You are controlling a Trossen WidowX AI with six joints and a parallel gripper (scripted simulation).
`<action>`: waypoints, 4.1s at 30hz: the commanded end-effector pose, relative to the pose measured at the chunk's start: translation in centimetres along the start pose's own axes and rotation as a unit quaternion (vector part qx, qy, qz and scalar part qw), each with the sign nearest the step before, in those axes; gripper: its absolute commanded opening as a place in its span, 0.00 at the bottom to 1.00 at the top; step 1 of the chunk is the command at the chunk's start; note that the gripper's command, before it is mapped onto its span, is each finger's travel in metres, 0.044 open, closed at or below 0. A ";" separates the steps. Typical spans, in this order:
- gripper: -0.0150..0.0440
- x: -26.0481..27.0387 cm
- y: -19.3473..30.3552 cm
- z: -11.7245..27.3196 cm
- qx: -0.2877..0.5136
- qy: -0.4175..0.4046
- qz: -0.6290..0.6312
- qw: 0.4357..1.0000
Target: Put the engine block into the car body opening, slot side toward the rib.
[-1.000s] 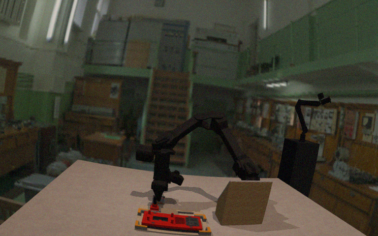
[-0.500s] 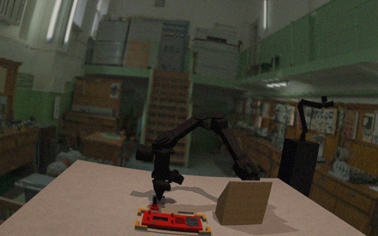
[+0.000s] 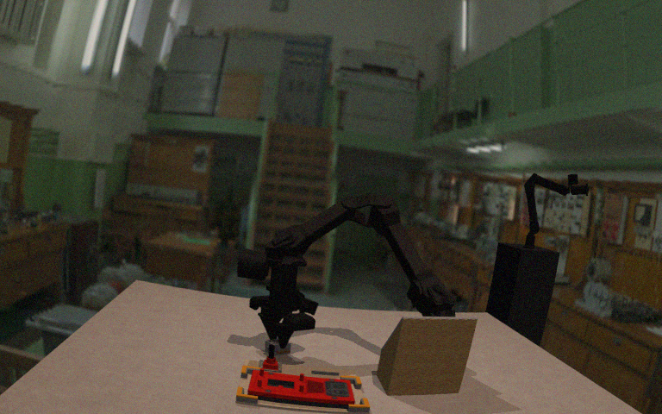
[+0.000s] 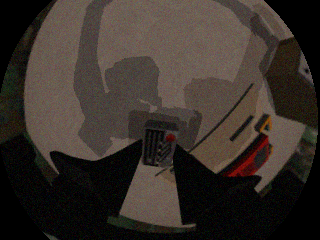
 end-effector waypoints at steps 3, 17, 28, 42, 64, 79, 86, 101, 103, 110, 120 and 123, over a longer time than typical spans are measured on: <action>0.25 0.1 0.1 0.5 0.002 0.000 0.092 0.996; 0.25 0.1 0.3 1.4 0.003 0.000 0.329 0.944; 0.25 0.1 0.4 2.1 0.004 0.000 0.502 0.865; 0.25 0.2 0.5 3.1 0.005 -0.001 0.694 0.719; 0.25 0.2 0.5 4.6 0.004 -0.003 0.913 0.409; 0.25 0.2 0.6 5.7 0.004 -0.004 0.987 0.160; 0.25 0.2 0.5 6.2 0.003 -0.004 0.999 0.039; 0.25 0.1 0.5 7.2 0.002 -0.005 0.975 -0.220; 0.25 0.1 0.5 7.3 0.002 -0.005 0.967 -0.254; 0.25 0.1 0.4 7.8 0.001 -0.005 0.929 -0.369; 0.25 0.1 0.4 8.5 0.000 -0.005 0.851 -0.524; 0.25 0.1 0.3 8.7 0.000 -0.005 0.823 -0.568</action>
Point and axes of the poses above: the point midway between the two fingers, 35 mm back from their tips, its own z axis back along the fingers, its own x axis across the jaws, y = z × x, the point moved 1 cm from there along z, back along the fingers, and after that the axes turned 4 degrees about z, right-handed, at the moved point
